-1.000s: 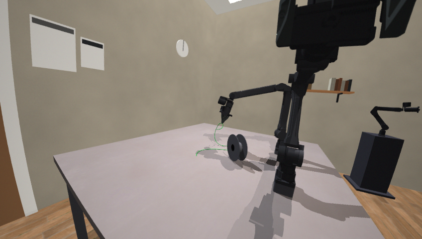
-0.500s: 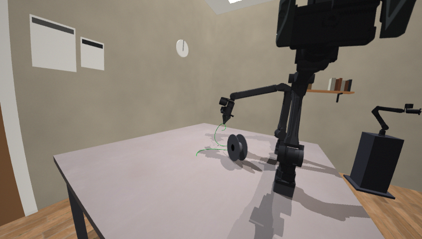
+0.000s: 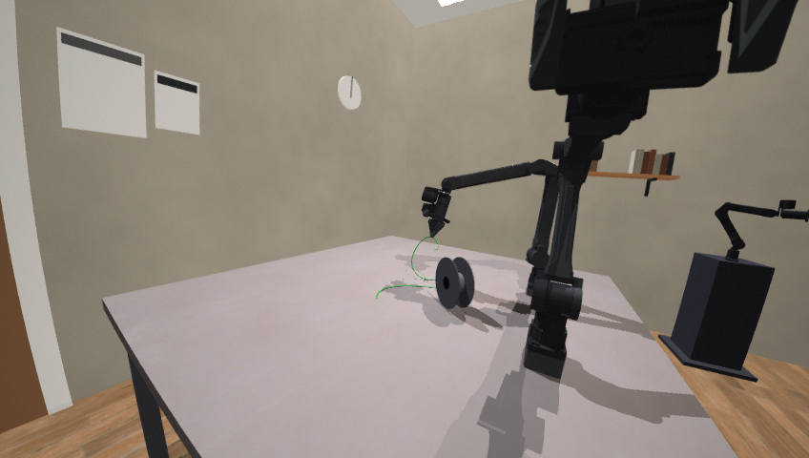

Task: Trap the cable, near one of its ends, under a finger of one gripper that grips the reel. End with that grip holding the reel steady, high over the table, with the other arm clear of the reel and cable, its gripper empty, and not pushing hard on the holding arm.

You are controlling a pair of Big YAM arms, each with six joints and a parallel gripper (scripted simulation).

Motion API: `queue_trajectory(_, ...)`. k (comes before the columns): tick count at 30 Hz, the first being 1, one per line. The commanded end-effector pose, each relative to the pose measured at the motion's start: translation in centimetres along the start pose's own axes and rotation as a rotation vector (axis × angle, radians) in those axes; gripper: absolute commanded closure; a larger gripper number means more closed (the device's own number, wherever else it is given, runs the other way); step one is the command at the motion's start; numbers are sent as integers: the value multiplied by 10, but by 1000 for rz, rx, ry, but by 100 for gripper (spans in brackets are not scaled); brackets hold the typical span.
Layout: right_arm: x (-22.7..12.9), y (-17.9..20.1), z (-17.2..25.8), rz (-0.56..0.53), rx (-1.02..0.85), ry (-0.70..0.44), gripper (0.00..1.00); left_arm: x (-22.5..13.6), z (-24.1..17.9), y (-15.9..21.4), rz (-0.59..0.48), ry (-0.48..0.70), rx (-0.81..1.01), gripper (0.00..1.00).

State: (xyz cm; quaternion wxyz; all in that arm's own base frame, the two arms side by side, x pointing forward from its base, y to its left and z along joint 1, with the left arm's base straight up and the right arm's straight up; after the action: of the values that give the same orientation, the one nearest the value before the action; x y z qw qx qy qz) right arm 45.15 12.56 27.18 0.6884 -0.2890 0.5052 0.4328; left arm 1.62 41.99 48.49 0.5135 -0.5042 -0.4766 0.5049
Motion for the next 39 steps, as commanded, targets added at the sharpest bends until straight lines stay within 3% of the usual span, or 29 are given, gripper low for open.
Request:
queue_trajectory(1, -11, -5, 19, -13, -57, -23, 100, -1, 3, -7, -31, -4, -9, 0)
queue_trajectory(15, -13, -7, 26, -12, -51, -19, 100, -1, 3, -7, -31, -4, -9, 0)
queue_trajectory(39, -7, -21, 55, 48, -226, -18, 100, -1, 3, -7, -31, -4, -9, 0)
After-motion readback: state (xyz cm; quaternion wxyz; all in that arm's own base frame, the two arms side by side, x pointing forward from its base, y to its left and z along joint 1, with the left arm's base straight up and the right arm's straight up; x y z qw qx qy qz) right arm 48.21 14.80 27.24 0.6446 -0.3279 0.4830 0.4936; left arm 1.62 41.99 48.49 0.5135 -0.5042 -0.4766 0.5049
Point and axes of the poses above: on each arm, the point where the finger pads meet when closed, its own x axis out along the fingers, its own z axis across the jaws, y = z × x, the point moved 10 cm from there along -x, back along the fingers, and after that the axes turned 2 degrees about x, right-handed, at the moved point
